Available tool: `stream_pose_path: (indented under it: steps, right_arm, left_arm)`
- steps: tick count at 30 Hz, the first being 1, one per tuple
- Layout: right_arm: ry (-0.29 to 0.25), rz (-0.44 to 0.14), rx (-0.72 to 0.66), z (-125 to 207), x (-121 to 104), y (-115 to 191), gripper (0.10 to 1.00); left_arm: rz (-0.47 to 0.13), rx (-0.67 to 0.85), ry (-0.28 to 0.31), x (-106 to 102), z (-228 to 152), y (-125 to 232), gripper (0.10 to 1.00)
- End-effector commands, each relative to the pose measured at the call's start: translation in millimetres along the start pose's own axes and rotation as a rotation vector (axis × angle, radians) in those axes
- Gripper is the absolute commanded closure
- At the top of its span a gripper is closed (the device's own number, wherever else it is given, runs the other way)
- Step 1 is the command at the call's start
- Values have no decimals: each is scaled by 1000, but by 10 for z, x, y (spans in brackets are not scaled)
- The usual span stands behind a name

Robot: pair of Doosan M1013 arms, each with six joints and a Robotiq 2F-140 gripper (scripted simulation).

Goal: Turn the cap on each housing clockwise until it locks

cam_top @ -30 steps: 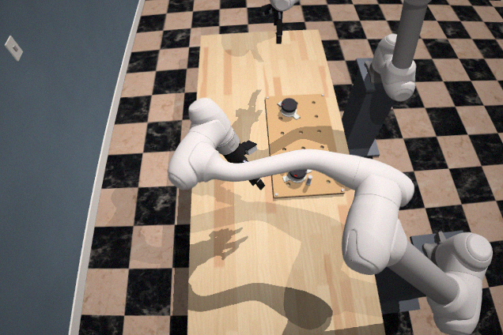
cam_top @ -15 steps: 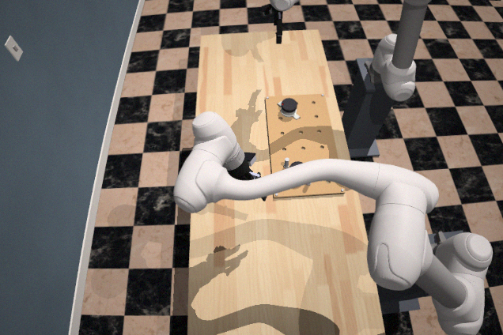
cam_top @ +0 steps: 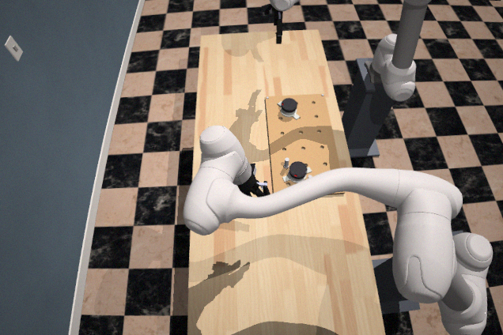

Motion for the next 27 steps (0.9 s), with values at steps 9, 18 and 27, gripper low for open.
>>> stream_pose_path:
  steps: [9,18,27]
  right_arm:
    - [0,1,0,0,7,0,98]
    - [0,1,0,0,7,0,98]
    - [0,1,0,0,7,0,98]
  left_arm:
    - [32,252,-48,17,259,422,770]
    - [60,440,-76,-3,464,714,770]
    - [86,595,-96,-33,649,952,770]
Point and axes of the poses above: on each arm, the point where the finger pads meet when closed, its own x axis back along the fingers, its own z axis across the jaws, y = z × x, the point moved 10 cm from there along x, back along the fingers, and after that the axes turned 2 degrees about -x, right-handed, at the moved point
